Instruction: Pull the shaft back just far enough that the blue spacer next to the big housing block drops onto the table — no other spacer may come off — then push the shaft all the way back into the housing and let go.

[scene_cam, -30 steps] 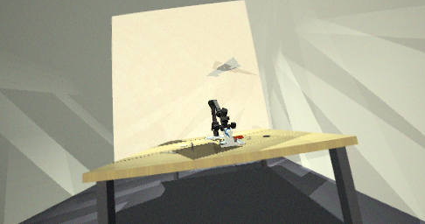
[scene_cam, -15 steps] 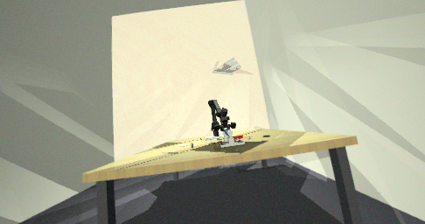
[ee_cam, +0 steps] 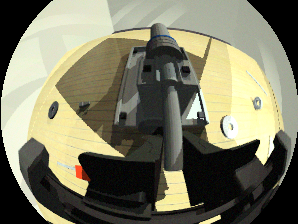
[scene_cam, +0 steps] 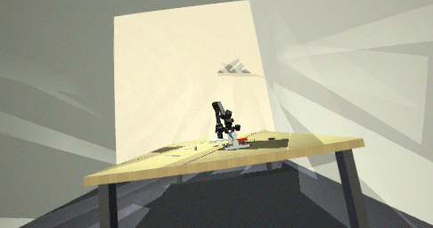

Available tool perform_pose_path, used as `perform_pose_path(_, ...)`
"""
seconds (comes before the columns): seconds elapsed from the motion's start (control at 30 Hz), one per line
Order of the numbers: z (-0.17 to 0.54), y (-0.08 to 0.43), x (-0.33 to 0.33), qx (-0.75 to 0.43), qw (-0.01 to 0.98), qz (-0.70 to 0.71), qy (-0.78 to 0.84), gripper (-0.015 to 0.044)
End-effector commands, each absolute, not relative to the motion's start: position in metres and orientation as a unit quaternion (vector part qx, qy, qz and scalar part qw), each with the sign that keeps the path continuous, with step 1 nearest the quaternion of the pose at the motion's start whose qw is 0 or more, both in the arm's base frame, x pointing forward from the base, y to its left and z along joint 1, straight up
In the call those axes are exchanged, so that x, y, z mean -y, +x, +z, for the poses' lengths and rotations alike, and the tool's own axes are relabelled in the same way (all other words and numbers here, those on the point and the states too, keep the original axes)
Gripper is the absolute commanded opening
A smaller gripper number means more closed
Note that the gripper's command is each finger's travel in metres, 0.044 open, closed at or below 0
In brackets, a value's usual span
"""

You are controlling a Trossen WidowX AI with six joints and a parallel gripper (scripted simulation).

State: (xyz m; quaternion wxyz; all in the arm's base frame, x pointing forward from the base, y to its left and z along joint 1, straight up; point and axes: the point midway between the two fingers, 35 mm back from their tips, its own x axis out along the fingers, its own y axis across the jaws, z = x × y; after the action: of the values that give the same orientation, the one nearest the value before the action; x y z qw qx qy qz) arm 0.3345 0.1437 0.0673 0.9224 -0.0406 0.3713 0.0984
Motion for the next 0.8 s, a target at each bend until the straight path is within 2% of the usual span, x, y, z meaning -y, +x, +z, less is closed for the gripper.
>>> perform_pose_path(0.0,0.0674,0.3338,-0.1430,-0.371,0.923,0.096,-0.038,0.0000)
perform_pose_path(0.77,0.0673,0.3309,-0.1424,-0.372,0.923,0.096,-0.039,0.0000)
